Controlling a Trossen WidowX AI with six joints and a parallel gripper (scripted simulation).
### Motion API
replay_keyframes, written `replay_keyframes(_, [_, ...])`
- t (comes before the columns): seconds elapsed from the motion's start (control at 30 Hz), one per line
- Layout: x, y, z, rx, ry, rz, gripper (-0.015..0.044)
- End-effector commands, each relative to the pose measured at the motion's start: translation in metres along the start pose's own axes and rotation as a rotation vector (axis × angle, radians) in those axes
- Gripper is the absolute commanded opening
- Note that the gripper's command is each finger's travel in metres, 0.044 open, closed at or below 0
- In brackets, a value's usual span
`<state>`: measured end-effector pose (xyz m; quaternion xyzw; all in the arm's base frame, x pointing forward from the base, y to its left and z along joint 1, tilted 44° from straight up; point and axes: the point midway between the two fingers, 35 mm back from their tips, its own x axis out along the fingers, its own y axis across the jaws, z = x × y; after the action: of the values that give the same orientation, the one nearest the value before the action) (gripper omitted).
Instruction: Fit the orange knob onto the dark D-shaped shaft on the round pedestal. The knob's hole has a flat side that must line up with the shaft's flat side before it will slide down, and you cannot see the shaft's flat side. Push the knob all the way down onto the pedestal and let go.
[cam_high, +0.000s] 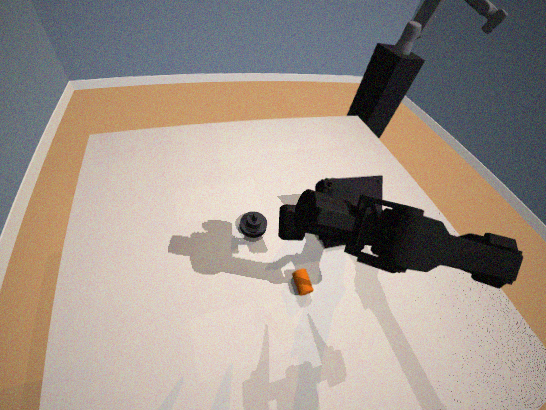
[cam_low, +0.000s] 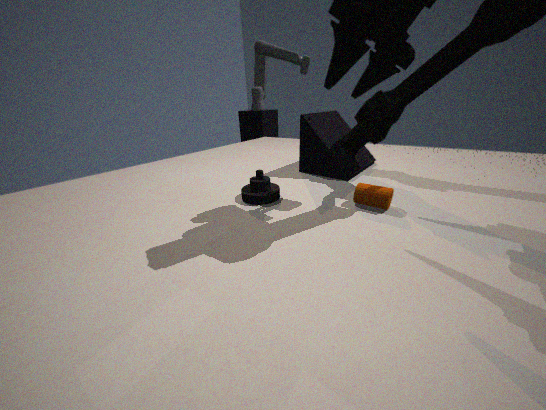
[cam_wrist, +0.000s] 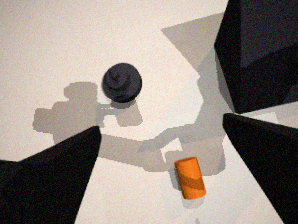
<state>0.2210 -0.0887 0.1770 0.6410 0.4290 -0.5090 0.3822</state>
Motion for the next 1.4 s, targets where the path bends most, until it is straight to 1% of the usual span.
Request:
replay_keyframes(0.0, [-0.016,-0.016,-0.051,0.038,0.122,-0.084,0.044])
replay_keyframes(0.17, [-0.017,-0.017,-0.054,0.04,0.128,-0.09,0.044])
replay_keyframes(0.23, [-0.009,-0.017,-0.057,0.013,0.171,-0.103,0.044])
replay_keyframes(0.43, [0.048,-0.028,-0.085,-0.162,0.574,-0.139,0.044])
replay_keyframes(0.5, [0.062,-0.034,-0.094,-0.177,0.709,-0.129,0.044])
replay_keyframes(0.53, [0.066,-0.033,-0.095,-0.179,0.745,-0.124,0.044])
replay_keyframes(0.77, [0.068,-0.033,-0.096,-0.18,0.757,-0.121,0.044])
replay_keyframes(0.93, [0.086,-0.035,-0.109,-0.18,0.758,-0.121,0.044])
replay_keyframes(1.37, [0.102,-0.036,-0.118,-0.18,0.756,-0.12,0.044])
